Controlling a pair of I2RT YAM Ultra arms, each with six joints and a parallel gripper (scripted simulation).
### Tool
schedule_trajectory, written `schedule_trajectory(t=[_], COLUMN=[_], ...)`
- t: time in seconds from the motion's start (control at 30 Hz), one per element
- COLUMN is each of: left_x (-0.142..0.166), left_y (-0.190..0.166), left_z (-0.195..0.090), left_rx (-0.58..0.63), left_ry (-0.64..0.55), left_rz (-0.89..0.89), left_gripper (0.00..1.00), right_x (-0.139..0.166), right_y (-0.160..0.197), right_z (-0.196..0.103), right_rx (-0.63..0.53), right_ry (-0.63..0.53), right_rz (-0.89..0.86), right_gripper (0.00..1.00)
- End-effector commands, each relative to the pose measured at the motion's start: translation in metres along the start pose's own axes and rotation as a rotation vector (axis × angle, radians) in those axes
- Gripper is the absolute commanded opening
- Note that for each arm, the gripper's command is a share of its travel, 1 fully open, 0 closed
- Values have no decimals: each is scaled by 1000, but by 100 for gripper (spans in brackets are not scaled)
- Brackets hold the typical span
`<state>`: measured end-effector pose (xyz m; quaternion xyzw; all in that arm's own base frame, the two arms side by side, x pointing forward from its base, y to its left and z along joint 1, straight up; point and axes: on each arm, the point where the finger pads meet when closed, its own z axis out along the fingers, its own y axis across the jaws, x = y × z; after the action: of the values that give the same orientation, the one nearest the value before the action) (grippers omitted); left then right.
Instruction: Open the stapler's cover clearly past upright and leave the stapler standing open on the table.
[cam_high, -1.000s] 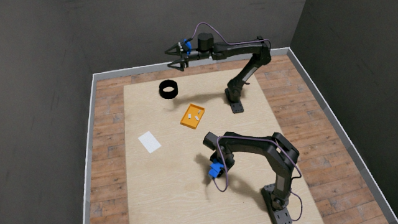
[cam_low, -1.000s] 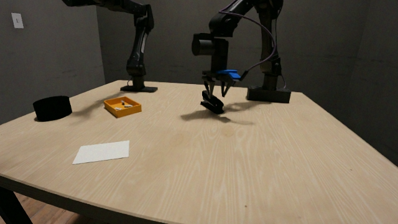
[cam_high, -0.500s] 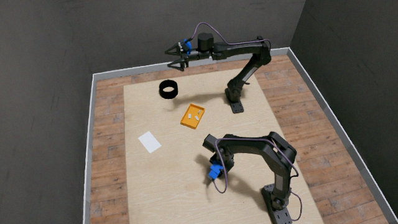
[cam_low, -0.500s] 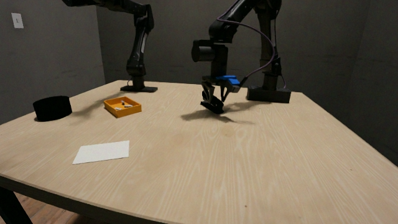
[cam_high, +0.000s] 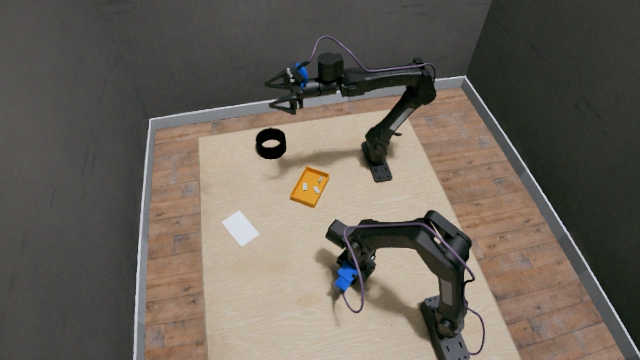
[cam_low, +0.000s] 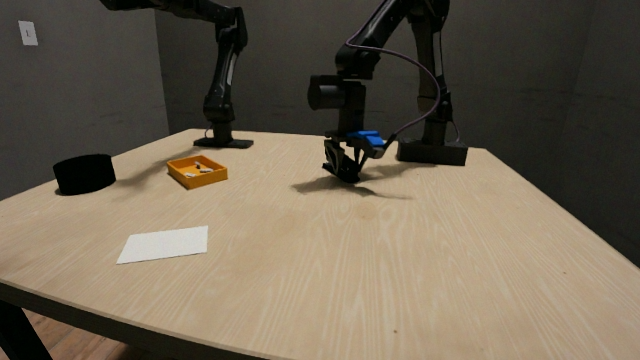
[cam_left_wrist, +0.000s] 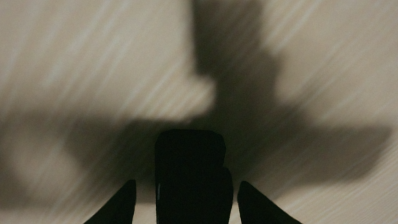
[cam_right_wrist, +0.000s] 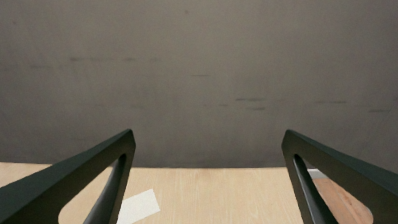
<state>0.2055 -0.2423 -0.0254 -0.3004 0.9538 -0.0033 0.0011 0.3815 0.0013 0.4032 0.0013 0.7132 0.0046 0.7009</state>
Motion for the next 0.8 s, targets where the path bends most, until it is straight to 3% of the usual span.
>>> schedule_trajectory(t=[0.0, 0.4, 0.43, 0.57, 0.77], left_x=[-5, -4, -4, -4, -2], left_y=[2, 4, 4, 4, 0], left_z=[9, 13, 13, 13, 11], left_rx=[-3, -12, -12, -12, -6], left_ry=[0, 0, 0, 0, 0], left_rz=[-19, -20, -20, -20, -21], left_gripper=[62, 62, 53, 53, 45], right_x=[-8, -8, -8, -8, -8], right_y=[0, 0, 0, 0, 0], right_z=[-1, -1, -1, -1, -1], right_rx=[5, 5, 5, 5, 5], right_ry=[-28, -28, -28, -28, -28], right_rz=[-8, -8, -8, -8, -8], right_gripper=[100, 100, 100, 100, 100])
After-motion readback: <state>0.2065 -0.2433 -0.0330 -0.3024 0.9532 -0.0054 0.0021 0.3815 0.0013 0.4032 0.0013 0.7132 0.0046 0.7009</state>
